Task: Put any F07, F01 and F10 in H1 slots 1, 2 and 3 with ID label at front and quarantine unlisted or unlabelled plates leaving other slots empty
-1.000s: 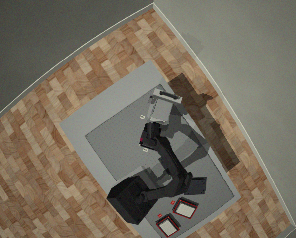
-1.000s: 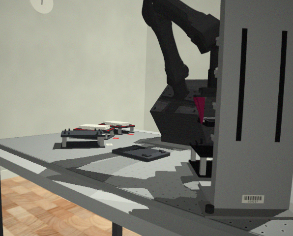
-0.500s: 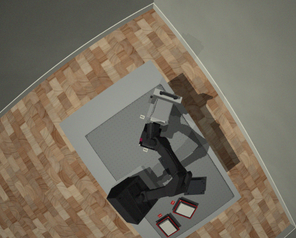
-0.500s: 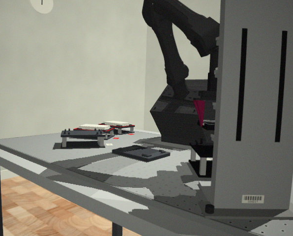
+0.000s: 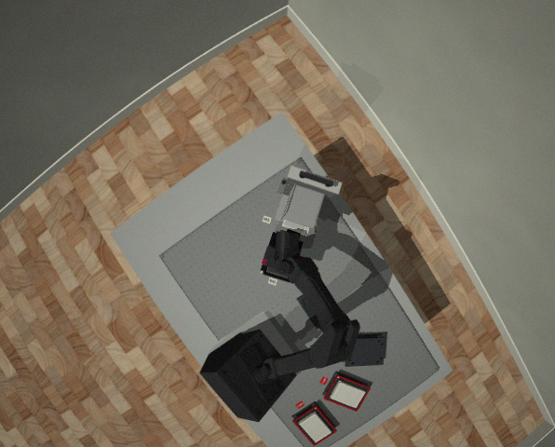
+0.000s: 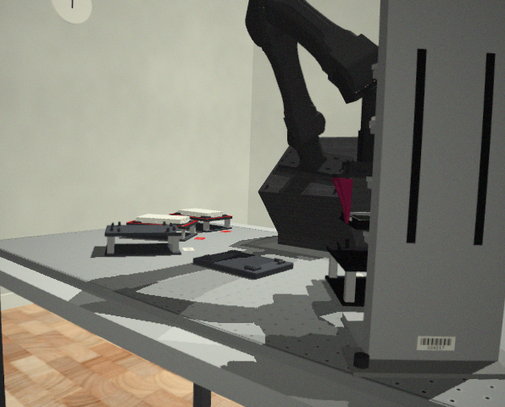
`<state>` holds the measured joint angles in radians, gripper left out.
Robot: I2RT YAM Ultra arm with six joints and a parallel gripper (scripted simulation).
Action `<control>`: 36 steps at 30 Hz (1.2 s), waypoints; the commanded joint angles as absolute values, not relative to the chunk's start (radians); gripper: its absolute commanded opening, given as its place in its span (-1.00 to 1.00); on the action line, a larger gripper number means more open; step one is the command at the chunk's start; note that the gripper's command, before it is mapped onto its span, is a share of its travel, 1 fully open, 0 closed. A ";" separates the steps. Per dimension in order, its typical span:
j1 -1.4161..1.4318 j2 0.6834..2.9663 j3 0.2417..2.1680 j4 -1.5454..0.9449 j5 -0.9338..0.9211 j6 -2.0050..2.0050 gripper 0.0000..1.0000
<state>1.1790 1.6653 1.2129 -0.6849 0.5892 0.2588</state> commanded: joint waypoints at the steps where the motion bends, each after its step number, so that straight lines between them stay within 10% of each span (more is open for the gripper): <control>1: 1.181 1.662 1.213 -0.677 0.588 0.254 0.72; 36: 1.146 1.699 1.188 -0.594 0.573 0.216 0.72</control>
<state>1.1423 1.7050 1.1858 -0.6003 0.5743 0.2203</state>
